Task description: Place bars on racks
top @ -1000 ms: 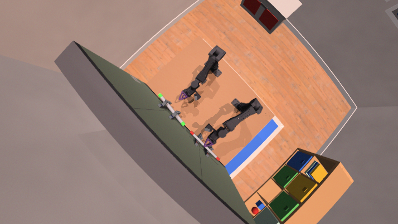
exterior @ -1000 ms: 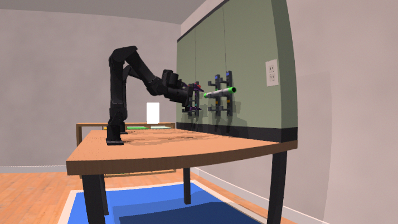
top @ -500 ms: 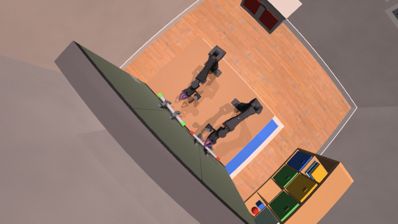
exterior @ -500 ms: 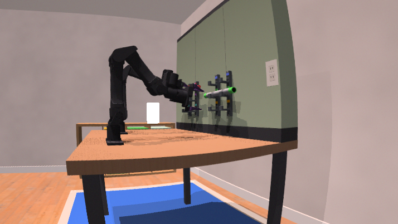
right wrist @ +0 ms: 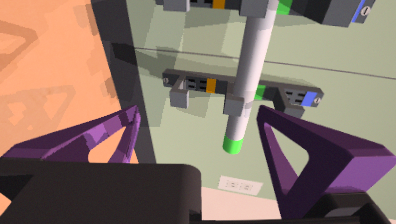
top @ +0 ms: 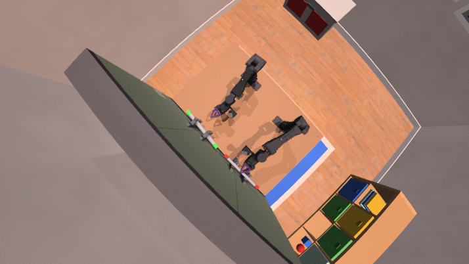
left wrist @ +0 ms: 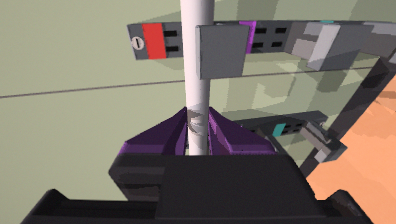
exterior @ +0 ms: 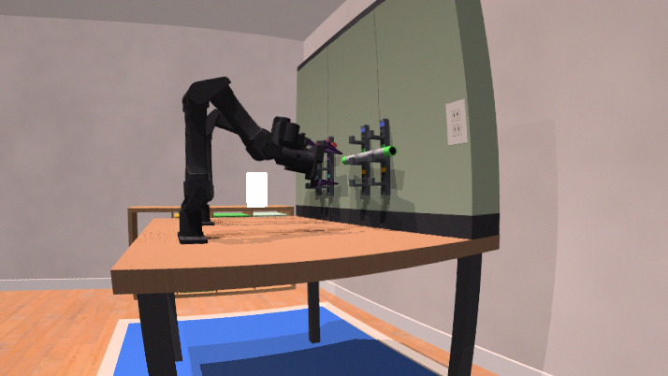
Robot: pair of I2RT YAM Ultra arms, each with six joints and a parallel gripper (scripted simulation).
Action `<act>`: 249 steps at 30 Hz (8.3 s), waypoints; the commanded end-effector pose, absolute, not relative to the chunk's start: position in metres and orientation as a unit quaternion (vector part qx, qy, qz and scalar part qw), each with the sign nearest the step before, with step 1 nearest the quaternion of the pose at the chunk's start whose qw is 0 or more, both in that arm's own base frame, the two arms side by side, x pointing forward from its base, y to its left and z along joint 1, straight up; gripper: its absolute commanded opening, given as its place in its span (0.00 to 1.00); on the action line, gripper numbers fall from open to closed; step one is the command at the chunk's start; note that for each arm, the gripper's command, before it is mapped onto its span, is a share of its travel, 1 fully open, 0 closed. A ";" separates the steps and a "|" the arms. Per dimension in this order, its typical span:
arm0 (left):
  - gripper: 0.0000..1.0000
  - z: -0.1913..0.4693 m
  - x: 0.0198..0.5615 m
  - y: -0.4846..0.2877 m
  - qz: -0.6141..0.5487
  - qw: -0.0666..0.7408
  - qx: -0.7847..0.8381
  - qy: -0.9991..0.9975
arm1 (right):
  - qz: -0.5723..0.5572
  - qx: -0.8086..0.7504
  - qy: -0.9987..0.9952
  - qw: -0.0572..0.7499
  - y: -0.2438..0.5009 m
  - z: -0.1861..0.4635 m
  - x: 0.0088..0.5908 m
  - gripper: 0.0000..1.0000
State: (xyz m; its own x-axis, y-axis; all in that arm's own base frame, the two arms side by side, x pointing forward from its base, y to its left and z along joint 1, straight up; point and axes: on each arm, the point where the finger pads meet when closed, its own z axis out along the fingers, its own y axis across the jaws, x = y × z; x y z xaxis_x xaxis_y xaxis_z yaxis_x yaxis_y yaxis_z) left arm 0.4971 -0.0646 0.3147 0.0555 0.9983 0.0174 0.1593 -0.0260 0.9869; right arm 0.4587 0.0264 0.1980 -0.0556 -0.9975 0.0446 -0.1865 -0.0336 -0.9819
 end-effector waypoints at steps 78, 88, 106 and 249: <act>0.00 0.352 0.496 -0.069 0.475 0.503 0.526 0.495 | -0.480 -0.528 0.549 0.435 0.027 0.212 0.455 1.00; 0.00 0.351 0.496 -0.069 0.475 0.503 0.526 0.495 | -0.480 -0.528 0.549 0.435 0.027 0.212 0.455 1.00; 0.00 0.350 0.496 -0.069 0.474 0.502 0.527 0.496 | -0.480 -0.528 0.550 0.433 0.027 0.211 0.455 1.00; 0.83 0.344 0.497 -0.069 0.470 0.496 0.533 0.500 | -0.476 -0.534 0.559 0.420 0.024 0.203 0.454 1.00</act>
State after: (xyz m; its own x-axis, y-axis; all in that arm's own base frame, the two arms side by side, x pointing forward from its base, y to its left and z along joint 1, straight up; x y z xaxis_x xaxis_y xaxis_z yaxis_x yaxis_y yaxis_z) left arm 0.4981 -0.0644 0.3230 0.0532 0.9985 0.0136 0.1256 -0.0202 0.9919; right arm 0.4557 0.0223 0.1856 -0.0732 -0.9956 0.0590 -0.2376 -0.0401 -0.9705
